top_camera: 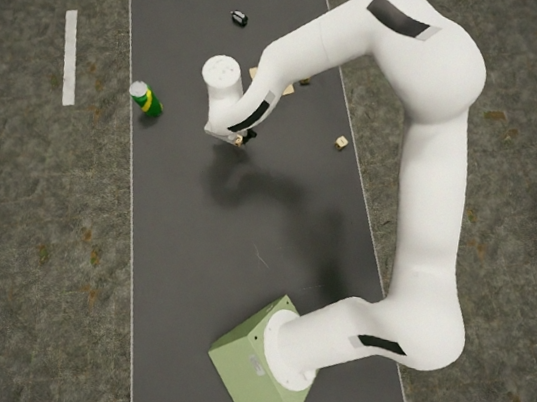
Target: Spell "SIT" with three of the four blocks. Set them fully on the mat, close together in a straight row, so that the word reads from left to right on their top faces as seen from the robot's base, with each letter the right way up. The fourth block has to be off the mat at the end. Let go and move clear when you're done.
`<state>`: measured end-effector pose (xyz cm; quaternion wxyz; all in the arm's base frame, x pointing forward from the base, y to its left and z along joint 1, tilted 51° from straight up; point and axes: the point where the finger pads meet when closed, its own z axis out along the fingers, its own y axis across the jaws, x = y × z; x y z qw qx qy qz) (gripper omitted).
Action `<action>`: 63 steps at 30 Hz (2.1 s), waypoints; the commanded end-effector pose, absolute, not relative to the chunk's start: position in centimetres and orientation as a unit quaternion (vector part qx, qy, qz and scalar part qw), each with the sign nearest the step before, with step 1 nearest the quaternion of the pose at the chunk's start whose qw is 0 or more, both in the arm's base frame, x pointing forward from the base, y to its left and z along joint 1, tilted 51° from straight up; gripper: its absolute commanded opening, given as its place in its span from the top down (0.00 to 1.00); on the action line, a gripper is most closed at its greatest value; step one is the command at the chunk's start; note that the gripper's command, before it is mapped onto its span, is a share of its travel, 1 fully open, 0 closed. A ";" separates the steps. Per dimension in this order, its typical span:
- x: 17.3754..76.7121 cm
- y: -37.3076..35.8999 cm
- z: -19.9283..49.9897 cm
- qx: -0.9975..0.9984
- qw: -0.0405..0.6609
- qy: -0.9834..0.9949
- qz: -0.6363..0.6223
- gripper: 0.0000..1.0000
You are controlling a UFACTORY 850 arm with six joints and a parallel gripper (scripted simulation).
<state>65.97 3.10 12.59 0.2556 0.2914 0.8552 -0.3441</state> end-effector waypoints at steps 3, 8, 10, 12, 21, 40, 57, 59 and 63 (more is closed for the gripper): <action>66.0 3.2 12.7 0.291 0.256 0.855 -0.344 0.31; 66.0 3.2 12.7 0.291 0.256 0.855 -0.344 0.31; 66.0 3.2 12.6 0.291 0.256 0.855 -0.344 0.31; 66.0 3.1 12.6 0.291 0.256 0.855 -0.344 0.31; 66.2 2.5 12.1 0.291 0.256 0.855 -0.344 0.31; 66.9 0.6 10.4 0.291 0.256 0.855 -0.344 0.31; 66.9 0.6 10.4 0.291 0.256 0.855 -0.344 0.31; 66.9 0.6 10.4 0.291 0.256 0.855 -0.344 0.31; 66.9 0.6 10.4 0.291 0.256 0.855 -0.344 0.31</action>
